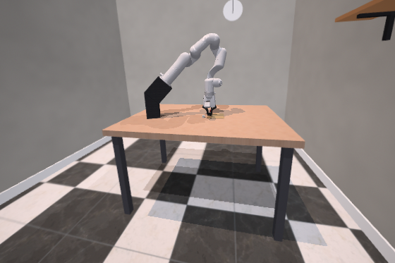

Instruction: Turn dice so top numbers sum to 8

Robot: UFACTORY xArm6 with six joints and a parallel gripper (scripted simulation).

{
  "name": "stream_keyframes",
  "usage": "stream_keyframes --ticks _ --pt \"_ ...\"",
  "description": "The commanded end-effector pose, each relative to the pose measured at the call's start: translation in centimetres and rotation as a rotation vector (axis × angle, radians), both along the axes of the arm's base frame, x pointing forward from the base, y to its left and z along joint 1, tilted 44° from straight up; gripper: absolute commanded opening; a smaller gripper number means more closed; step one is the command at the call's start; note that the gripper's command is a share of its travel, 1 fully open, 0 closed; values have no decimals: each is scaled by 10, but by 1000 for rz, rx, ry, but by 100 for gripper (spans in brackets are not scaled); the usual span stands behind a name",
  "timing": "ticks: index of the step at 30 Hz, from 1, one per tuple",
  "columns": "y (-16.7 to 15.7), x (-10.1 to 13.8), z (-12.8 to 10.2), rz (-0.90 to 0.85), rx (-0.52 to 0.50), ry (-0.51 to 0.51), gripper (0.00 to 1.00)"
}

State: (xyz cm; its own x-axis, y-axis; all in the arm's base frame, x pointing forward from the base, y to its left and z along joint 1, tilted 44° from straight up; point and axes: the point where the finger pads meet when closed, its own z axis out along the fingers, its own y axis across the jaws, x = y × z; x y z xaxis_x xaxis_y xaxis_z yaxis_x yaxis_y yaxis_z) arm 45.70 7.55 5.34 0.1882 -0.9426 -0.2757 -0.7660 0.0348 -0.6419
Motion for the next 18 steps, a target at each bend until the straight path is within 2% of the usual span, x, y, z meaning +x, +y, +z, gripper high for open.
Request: stream_keyframes --ticks 1,12,13,18 --pt "0 0 1 0 0 -1 15" --pt "0 0 1 0 0 -1 15" --pt "0 0 1 0 0 -1 19" --pt "0 0 1 0 0 -1 23"
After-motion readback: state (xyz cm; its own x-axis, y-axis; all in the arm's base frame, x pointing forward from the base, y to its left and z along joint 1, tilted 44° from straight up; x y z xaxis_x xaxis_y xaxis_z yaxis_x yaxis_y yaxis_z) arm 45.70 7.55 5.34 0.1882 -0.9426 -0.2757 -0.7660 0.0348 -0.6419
